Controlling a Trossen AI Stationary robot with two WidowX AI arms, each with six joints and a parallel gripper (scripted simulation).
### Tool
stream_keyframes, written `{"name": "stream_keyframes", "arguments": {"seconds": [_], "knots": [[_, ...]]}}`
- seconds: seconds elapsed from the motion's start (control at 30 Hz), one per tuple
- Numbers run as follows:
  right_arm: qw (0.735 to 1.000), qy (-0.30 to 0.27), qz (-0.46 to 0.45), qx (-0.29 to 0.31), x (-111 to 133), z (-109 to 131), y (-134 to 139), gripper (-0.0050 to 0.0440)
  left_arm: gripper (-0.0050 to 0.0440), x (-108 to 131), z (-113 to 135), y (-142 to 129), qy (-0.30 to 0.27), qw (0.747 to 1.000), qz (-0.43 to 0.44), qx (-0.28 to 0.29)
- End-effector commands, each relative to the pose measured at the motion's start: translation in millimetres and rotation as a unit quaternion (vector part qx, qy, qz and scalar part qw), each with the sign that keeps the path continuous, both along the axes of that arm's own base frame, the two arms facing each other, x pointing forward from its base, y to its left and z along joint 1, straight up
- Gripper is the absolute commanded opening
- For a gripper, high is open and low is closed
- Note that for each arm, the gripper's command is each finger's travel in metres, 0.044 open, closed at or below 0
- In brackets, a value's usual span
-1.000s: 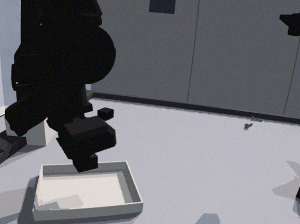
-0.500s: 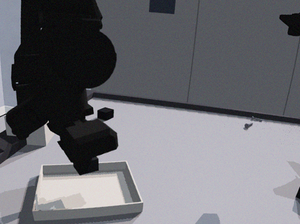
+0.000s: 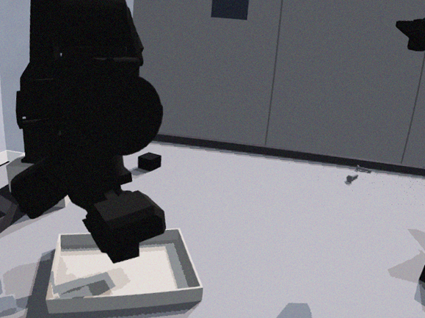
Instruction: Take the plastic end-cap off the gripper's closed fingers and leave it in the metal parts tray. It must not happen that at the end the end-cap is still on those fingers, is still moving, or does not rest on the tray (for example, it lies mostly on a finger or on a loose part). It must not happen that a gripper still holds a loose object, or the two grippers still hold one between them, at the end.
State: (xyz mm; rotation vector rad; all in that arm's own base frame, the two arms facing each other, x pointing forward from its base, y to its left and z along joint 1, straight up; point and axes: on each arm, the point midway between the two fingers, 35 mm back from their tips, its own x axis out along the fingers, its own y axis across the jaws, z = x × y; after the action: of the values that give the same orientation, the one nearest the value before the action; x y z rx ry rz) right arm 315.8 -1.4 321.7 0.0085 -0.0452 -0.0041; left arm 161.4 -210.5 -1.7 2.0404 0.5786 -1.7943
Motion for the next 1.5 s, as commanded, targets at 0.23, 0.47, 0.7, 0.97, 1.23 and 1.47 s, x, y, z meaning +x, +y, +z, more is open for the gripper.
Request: {"name": "stream_keyframes", "arguments": {"seconds": [0.23, 0.47, 0.7, 0.97, 1.23, 1.47], "knots": [[1.0, -0.007, 0.001, 0.001, -1.2, 6.2, 0.2, 0.0, 0.0, 0.9, -13.6, -1.0, -0.003, 1.0, -0.001, -0.001], [1.0, -0.007, 0.001, 0.001, -1.2, 6.2, 0.2, 0.0, 0.0, 1.1, -18.4, -1.4, -0.004, 1.0, -0.002, -0.001], [1.0, -0.007, 0.001, 0.001, -1.2, 6.2, 0.2, 0.0, 0.0, 1.8, -20.0, -2.5, -0.005, 1.0, -0.003, -0.003], [1.0, -0.007, 0.001, 0.001, -1.2, 6.2, 0.2, 0.0, 0.0, 2.2, -23.6, -3.2, -0.006, 1.0, -0.004, -0.003], [1.0, -0.007, 0.001, 0.001, -1.2, 6.2, 0.2, 0.0, 0.0202, 2.2, -22.4, -3.2, -0.006, 1.0, -0.003, -0.004], [1.0, -0.007, 0.001, 0.001, -1.2, 6.2, 0.2, 0.0, 0.0202, 2.2, -22.4, -3.2, -0.006, 1.0, -0.003, -0.004]]}}
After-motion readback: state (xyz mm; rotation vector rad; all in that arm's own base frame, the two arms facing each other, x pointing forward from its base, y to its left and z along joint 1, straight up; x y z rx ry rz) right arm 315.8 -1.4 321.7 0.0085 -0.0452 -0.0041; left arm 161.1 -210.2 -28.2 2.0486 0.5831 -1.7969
